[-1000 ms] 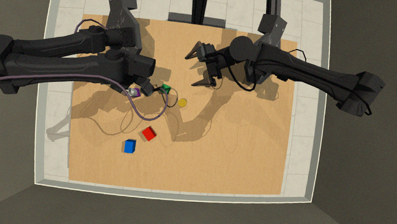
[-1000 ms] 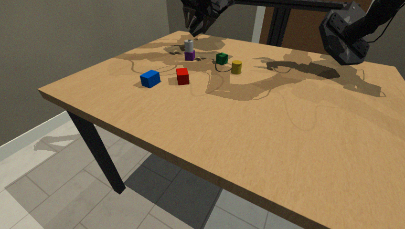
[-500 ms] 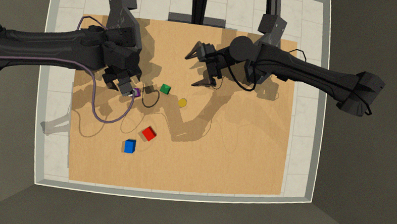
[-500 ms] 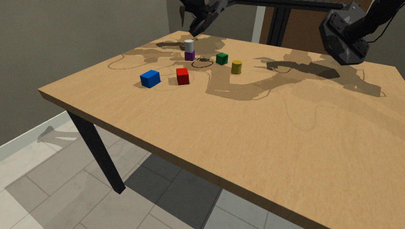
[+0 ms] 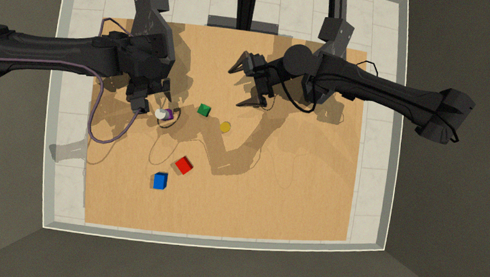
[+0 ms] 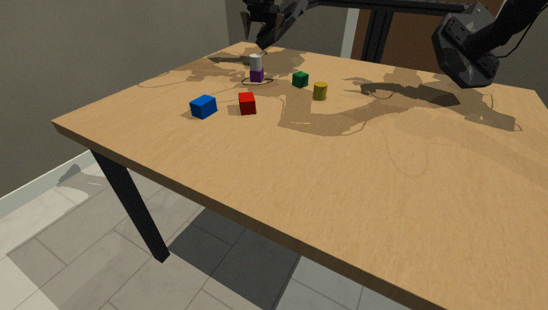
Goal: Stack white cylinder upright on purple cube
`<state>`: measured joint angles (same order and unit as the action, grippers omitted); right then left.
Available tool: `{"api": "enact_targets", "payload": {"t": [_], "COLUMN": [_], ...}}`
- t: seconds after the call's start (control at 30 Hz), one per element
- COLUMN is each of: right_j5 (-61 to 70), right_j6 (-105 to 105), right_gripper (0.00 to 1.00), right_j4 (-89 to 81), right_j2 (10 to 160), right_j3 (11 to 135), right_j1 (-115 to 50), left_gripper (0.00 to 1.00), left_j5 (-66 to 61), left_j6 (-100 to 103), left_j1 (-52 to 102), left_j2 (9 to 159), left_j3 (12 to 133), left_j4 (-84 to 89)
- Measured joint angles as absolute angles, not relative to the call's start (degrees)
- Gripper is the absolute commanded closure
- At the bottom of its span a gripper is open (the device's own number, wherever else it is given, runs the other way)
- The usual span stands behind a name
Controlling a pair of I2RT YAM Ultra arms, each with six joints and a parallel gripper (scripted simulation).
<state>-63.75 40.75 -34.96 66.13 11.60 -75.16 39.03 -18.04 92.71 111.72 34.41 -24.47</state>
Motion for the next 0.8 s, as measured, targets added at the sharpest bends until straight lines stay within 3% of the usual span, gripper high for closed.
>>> {"api": "enact_targets", "payload": {"t": [0.8], "right_j5": [-64.2], "right_j6": [41.0], "right_gripper": [0.00], "right_j4": [-34.2], "right_j2": [65.1], "right_j3": [10.8], "right_j1": [-75.4], "left_gripper": [0.00], "left_j5": [39.0], "left_j6": [-18.0], "left_j1": [92.7], "left_j2": [111.7], "left_j3": [34.4], "left_j4": [-24.5]}}
